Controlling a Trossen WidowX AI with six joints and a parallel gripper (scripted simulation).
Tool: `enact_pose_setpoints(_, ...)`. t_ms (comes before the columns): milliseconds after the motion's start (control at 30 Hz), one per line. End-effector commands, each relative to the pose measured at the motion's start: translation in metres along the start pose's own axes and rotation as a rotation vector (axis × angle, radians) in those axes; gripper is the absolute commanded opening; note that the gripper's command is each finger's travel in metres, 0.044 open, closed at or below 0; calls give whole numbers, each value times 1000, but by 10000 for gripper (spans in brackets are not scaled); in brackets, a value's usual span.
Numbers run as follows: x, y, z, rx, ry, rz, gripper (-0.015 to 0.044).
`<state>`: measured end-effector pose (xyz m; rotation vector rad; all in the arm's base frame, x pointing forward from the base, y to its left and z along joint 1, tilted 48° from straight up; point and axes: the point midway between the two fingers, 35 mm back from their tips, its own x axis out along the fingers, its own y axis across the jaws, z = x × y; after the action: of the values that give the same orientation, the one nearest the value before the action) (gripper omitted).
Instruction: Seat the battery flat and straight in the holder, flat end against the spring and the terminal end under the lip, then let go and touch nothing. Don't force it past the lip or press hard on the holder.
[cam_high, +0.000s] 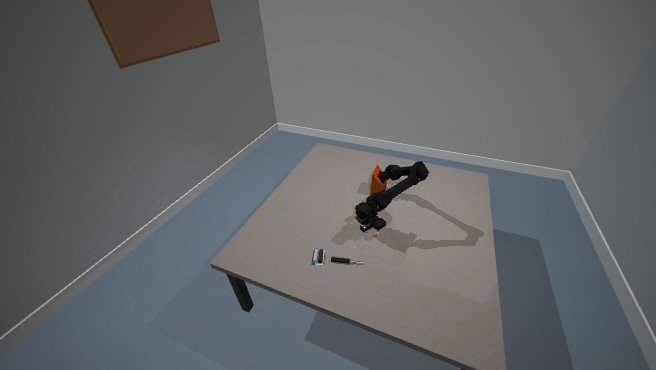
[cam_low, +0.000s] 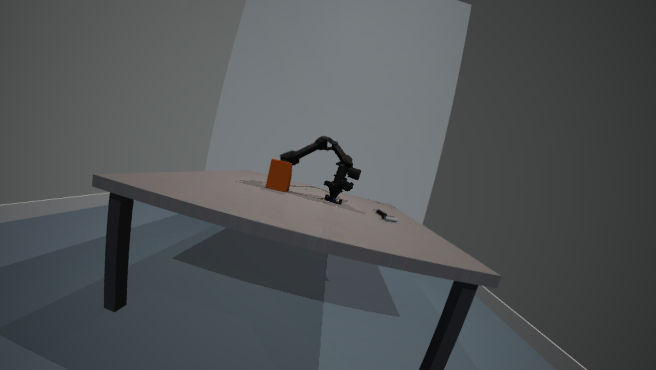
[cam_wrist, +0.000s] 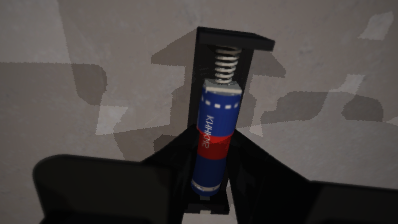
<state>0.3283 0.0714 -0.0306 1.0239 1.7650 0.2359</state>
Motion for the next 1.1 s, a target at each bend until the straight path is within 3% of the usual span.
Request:
enact_pose_setpoints(0, 0, 0, -2, 2, 0, 1, 62)
enact_pose_setpoints(267, 0, 0, -2, 2, 1, 0, 62)
enact_pose_setpoints(400, 0, 0, -2, 2, 1, 0, 164)
enact_pose_setpoints(967, -15, -1, -2, 0, 0, 0, 164)
enact_pose_setpoints(1067, -27, -3, -3, 6, 3, 0, 242)
